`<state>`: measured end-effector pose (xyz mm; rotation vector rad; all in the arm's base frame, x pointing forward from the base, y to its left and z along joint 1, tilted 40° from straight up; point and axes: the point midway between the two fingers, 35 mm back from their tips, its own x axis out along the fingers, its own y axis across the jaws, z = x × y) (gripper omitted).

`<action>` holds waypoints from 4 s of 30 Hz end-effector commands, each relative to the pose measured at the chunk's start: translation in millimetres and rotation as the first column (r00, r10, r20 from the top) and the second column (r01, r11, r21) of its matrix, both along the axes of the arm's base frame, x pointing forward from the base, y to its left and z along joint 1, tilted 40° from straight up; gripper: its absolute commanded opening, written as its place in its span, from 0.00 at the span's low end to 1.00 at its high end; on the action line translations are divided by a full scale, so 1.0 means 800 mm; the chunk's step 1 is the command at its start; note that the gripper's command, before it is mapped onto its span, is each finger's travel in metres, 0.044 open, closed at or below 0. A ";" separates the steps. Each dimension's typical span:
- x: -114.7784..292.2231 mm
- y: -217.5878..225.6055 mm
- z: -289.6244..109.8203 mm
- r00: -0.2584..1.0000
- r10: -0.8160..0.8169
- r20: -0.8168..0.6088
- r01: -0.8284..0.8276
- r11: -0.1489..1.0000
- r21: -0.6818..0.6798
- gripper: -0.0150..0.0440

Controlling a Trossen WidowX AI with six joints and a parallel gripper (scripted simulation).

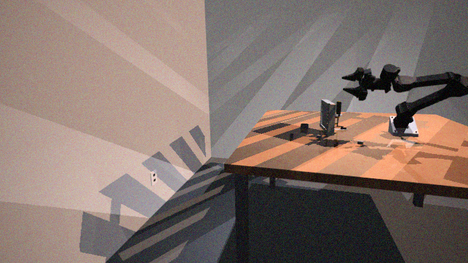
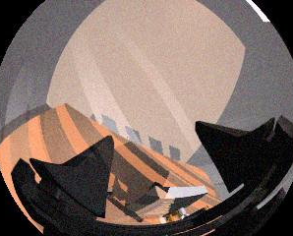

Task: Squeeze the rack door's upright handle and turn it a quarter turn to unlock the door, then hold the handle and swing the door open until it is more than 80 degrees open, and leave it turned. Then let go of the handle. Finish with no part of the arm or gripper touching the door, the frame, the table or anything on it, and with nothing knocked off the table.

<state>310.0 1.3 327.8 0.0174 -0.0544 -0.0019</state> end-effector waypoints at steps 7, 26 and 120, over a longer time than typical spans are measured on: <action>0.017 -0.009 -0.019 0.994 -0.004 -0.106 0.001 0.999 -0.038 0.76; 0.068 -0.060 -0.110 0.832 -0.001 -0.555 -0.093 0.985 -0.142 0.76; 0.020 -0.147 -0.331 -0.010 0.631 -0.775 -0.185 0.761 0.622 0.76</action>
